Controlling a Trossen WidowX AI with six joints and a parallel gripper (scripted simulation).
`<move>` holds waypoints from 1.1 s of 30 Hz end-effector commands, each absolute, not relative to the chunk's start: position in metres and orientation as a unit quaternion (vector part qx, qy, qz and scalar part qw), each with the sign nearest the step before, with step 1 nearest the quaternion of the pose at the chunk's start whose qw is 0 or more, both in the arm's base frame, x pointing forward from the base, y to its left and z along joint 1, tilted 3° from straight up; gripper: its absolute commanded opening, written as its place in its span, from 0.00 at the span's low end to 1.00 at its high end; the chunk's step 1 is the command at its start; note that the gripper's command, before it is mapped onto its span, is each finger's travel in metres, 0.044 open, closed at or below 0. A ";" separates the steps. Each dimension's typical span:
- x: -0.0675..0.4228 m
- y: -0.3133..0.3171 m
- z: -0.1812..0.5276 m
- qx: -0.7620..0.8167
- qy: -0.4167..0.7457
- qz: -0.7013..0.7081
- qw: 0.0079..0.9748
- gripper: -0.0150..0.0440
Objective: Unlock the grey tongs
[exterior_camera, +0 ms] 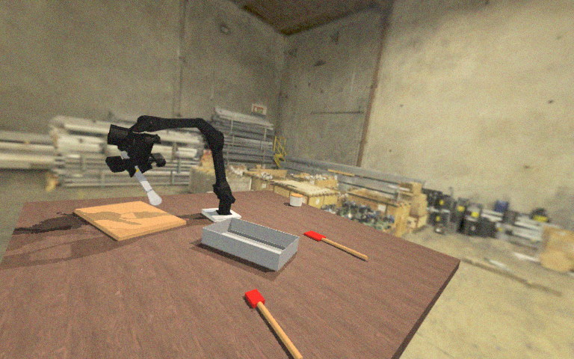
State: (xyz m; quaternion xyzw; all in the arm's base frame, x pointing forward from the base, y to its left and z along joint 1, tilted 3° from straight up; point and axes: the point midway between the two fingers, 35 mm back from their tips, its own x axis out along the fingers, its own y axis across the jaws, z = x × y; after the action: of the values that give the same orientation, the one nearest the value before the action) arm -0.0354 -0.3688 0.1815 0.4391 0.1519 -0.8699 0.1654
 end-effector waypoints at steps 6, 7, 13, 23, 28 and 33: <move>-0.038 -0.371 0.175 0.543 0.166 -0.808 0.158 0.00; -0.038 -0.371 0.174 0.555 0.167 -0.799 0.158 0.00; -0.039 -0.372 0.172 0.627 0.166 -0.745 0.155 0.00; -0.038 -0.373 0.174 0.698 0.154 -0.681 0.156 0.00; -0.038 -0.373 0.174 0.698 0.154 -0.681 0.156 0.00; -0.038 -0.374 0.170 0.698 0.154 -0.681 0.156 0.00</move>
State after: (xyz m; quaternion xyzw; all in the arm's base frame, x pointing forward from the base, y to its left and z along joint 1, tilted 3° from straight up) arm -0.0391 -0.3728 0.1711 0.6970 0.1545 -0.6835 0.1525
